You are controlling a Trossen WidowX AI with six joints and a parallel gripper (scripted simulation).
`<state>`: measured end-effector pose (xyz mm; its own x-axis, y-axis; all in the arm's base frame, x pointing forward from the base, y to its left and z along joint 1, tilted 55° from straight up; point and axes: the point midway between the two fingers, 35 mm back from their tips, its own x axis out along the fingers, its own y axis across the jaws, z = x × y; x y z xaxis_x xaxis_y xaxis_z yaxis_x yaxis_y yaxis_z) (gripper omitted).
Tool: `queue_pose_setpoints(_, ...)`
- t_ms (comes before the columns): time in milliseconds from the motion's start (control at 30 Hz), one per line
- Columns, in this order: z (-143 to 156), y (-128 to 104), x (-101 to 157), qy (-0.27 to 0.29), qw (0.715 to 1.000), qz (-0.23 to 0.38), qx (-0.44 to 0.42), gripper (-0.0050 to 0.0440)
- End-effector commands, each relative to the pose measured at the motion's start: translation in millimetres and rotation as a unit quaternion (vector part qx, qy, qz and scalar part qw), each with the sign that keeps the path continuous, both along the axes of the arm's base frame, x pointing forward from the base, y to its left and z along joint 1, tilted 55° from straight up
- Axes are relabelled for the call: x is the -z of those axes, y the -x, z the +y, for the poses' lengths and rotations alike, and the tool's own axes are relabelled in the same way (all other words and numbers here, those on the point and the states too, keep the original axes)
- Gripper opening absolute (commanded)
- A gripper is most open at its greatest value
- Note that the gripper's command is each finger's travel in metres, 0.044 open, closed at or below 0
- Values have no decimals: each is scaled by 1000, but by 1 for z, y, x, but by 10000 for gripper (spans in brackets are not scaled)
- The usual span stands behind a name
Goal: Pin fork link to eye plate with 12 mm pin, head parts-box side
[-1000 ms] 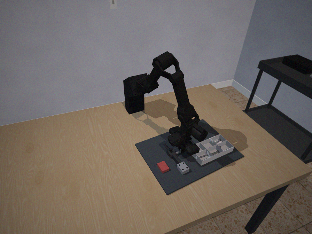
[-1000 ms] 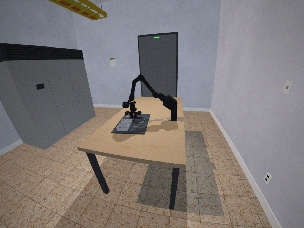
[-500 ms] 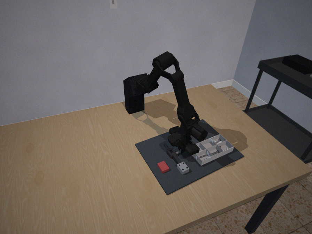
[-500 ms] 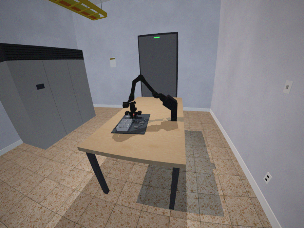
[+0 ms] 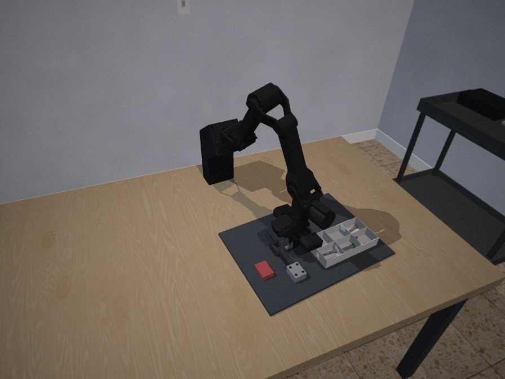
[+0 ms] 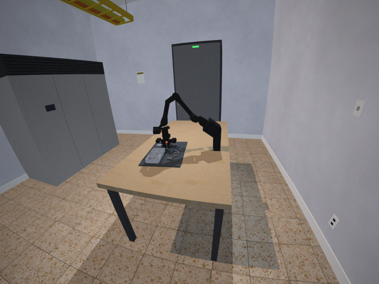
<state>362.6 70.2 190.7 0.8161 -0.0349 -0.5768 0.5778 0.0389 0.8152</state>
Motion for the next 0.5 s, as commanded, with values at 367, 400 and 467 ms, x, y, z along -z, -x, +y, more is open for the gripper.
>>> queue_pose_setpoints(367,-9,2,-9,-3,1000,-13,-2,-50)
queue_pose_setpoints(400,-9,2,-9,-3,1000,-13,-2,-50)
queue_pose_setpoints(467,-10,2,-9,-2,1000,-13,-2,-50)
